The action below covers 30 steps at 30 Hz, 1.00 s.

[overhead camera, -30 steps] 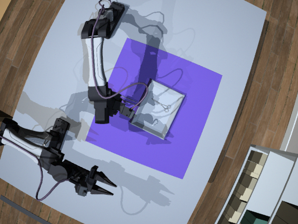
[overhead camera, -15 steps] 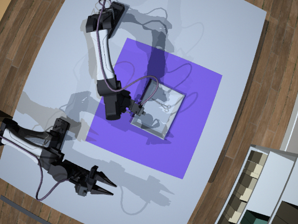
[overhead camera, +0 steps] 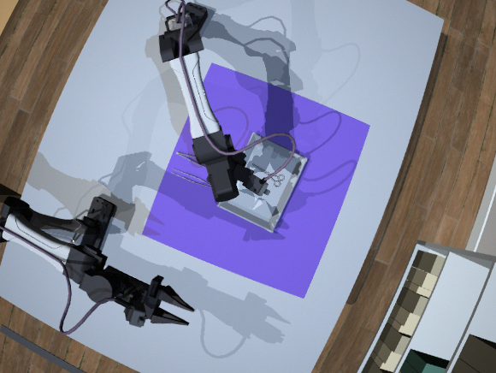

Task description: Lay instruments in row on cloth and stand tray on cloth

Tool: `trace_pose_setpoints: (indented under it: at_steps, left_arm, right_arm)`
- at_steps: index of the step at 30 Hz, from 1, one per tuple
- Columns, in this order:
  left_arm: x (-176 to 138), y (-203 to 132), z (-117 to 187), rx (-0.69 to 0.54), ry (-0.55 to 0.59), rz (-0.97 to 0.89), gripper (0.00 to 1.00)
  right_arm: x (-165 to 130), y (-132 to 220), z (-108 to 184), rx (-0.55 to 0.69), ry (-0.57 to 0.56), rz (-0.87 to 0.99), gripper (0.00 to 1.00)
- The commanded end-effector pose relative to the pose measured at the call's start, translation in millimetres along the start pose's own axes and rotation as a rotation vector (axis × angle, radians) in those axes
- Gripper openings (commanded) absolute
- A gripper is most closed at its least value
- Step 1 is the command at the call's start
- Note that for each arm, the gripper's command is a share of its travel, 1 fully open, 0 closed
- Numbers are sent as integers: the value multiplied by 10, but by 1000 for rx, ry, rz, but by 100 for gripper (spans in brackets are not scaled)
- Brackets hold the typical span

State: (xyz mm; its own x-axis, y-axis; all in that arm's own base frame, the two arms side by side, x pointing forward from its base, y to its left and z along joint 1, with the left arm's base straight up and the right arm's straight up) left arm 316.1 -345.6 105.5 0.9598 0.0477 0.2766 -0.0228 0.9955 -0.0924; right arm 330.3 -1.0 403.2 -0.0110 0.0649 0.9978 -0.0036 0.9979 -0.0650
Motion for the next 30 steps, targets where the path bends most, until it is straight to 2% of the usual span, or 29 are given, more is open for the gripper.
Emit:
trace_pose_setpoints:
  at_steps: [1, 9, 13, 18, 19, 30]
  left_arm:
    - [-5, 44, -130, 42, 81, -111, 33]
    - [421, 385, -404, 66, 142, -179, 33]
    - [533, 467, -469, 63, 158, -199, 33]
    - [509, 405, -470, 61, 150, -178, 33]
    - [596, 509, -516, 106, 115, -123, 33]
    - [599, 540, -539, 109, 124, -117, 33]
  right_arm:
    - [182, 4, 32, 8, -87, -8, 33]
    - [182, 4, 32, 8, -87, -8, 33]
    - [182, 4, 32, 8, -87, -8, 33]
    - [182, 4, 32, 8, -87, -8, 33]
    - [182, 4, 32, 8, -87, -8, 33]
    - [182, 4, 32, 8, -87, -8, 33]
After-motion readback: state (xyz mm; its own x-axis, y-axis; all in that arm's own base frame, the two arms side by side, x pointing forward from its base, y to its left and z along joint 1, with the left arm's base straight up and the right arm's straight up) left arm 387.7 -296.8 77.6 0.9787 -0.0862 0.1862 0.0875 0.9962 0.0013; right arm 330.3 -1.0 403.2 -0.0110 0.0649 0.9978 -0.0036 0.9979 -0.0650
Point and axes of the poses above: on each arm, the point where the finger pads meet when closed, its own z axis back along the fingers, its own y axis across the jaws, x = y × z, the point moved 5 cm from there along z, back along the fingers, and after that the axes turned 4 degrees about z, right-handed, at the moved point
